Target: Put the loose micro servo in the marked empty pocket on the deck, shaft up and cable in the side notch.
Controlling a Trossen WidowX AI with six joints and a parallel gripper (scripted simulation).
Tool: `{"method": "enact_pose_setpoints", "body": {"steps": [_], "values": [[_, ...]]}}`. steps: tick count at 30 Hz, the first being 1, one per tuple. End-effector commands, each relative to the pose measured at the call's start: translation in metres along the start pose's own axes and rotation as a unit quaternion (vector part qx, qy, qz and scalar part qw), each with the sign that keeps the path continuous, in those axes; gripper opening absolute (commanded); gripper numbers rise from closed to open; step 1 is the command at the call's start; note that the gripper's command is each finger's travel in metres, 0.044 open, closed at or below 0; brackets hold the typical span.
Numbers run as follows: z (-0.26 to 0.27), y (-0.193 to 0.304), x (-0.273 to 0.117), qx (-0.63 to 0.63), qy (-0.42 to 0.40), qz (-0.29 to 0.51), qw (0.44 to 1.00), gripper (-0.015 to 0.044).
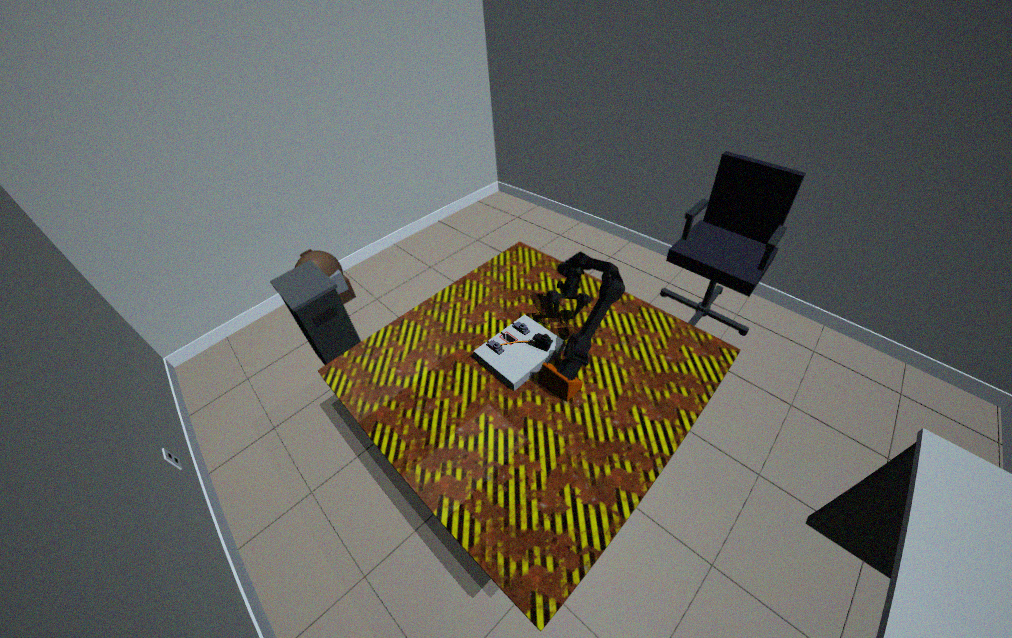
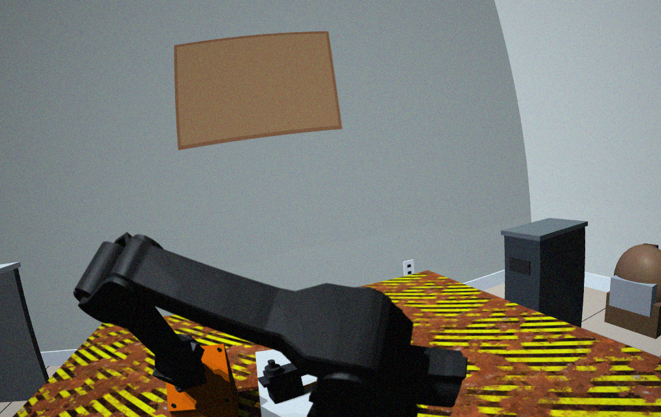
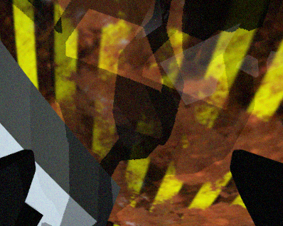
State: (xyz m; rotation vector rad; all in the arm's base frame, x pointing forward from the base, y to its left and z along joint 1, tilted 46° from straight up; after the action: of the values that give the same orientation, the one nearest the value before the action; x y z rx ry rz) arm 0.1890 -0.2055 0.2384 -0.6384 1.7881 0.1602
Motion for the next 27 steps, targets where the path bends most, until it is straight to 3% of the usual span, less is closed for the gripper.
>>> {"method": "enact_pose_setpoints", "body": {"steps": [1,14,27], "values": [[0.035,0.022,0.005,-0.060,0.021,0.002,0.998,0.0440],[0.107,0.102,0.015,-0.236,0.090,-0.034,0.967,0.0440],[0.132,0.183,0.027,-0.388,0.161,-0.123,0.899,0.0440]]}}
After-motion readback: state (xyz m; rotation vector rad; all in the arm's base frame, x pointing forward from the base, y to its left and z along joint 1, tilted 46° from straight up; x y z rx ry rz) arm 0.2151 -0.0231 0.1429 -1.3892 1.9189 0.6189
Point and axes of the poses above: the point midway between the two fingers, 35 mm back from their tips, its own x axis out along the fingers, its own z axis across the jaws, y = z × x, the point moved 3 cm from there along -x, back along the fingers, and after that the axes turned 15 degrees about x, right-handed, at the moved point
